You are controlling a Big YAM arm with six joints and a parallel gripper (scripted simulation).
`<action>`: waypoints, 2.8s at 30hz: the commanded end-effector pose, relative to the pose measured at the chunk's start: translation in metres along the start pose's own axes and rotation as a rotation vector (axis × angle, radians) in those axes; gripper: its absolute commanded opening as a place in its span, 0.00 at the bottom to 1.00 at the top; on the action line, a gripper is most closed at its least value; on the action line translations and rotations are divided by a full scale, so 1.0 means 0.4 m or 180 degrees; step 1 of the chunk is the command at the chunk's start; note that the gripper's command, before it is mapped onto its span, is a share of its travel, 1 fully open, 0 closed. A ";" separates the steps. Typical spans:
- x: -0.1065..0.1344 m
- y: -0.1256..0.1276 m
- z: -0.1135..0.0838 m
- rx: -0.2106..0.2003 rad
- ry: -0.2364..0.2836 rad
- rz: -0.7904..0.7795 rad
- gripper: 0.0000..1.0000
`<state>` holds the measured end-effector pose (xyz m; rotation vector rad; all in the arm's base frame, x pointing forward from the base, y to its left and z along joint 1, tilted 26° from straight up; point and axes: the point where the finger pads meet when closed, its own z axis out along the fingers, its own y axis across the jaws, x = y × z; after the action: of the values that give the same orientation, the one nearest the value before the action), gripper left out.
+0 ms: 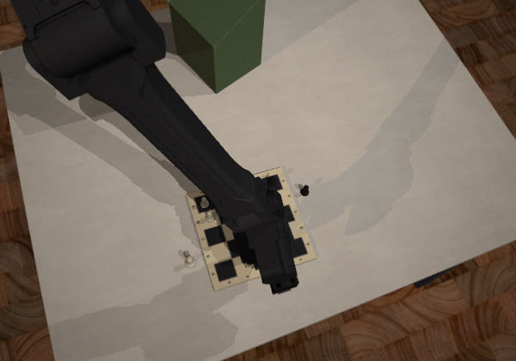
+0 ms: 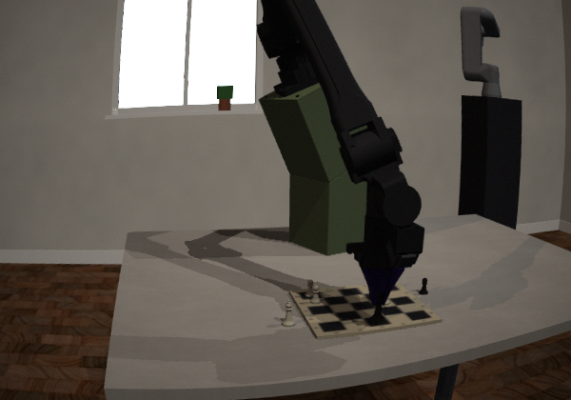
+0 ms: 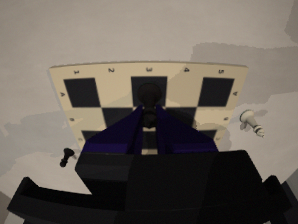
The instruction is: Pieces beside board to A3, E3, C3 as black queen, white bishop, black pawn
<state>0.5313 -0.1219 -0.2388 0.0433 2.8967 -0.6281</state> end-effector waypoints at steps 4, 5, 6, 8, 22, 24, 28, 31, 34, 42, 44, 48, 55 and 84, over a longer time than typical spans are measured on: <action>0.002 -0.006 0.029 -0.0001 0.0001 0.0005 0.00; 0.002 -0.006 0.029 -0.0001 0.0001 0.0005 0.00; 0.002 -0.006 0.029 -0.0001 0.0001 0.0005 0.00; 0.002 -0.006 0.029 -0.0001 0.0001 0.0005 0.00; 0.002 -0.006 0.029 -0.0001 0.0002 0.0006 0.24; 0.002 -0.006 0.029 -0.0001 0.0002 0.0006 0.32; 0.002 -0.006 0.029 -0.0001 0.0002 0.0006 0.40; 0.002 -0.006 0.029 -0.0001 0.0002 0.0006 0.40; 0.002 -0.006 0.029 -0.0001 0.0002 0.0006 0.40; 0.035 0.018 0.010 -0.0019 0.0096 -0.0036 0.40; -0.018 0.017 -0.054 -0.0013 -0.0050 -0.0020 0.40; -0.017 0.016 -0.097 -0.0007 -0.0050 -0.0019 0.40; -0.015 0.016 -0.166 -0.0007 -0.0051 -0.0018 0.40; 0.006 0.020 -0.210 -0.0012 0.0031 -0.0021 1.00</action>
<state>0.5135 -0.0865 -0.1651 0.0396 2.9069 -0.6266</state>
